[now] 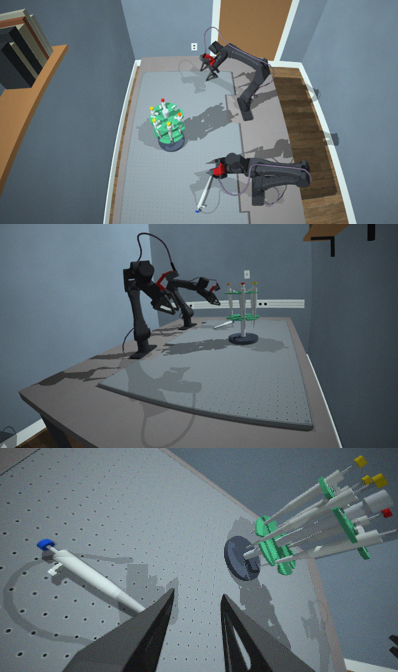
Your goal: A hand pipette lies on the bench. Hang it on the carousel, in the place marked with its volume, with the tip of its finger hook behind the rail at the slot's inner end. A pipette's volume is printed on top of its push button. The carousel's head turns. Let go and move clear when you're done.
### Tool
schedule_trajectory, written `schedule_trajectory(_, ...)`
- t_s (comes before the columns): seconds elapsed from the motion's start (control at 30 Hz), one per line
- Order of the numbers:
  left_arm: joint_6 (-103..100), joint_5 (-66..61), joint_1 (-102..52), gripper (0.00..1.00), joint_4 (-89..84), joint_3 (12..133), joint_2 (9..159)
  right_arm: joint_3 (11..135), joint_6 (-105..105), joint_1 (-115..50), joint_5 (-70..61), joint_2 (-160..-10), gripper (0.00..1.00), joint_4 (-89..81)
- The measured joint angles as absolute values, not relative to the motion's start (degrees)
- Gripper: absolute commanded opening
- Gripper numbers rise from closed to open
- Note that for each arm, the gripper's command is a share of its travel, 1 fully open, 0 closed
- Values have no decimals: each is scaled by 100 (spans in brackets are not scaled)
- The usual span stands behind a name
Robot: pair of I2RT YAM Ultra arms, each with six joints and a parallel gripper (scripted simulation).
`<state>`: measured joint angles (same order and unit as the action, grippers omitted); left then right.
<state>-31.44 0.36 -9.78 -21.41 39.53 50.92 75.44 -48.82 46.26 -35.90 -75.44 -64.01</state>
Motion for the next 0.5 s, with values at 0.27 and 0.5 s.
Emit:
schedule_trajectory(0.27, -4668, 1431, -2491, 49, -1413, 3677, 5343, 7544, -4882, 4626, -3590, -7544, 100, -6401)
schedule_trajectory(0.5, -5282, 2381, -2917, 49, -969, 3649, 5625, 7544, -4882, 4626, -3590, -7544, 100, -6401)
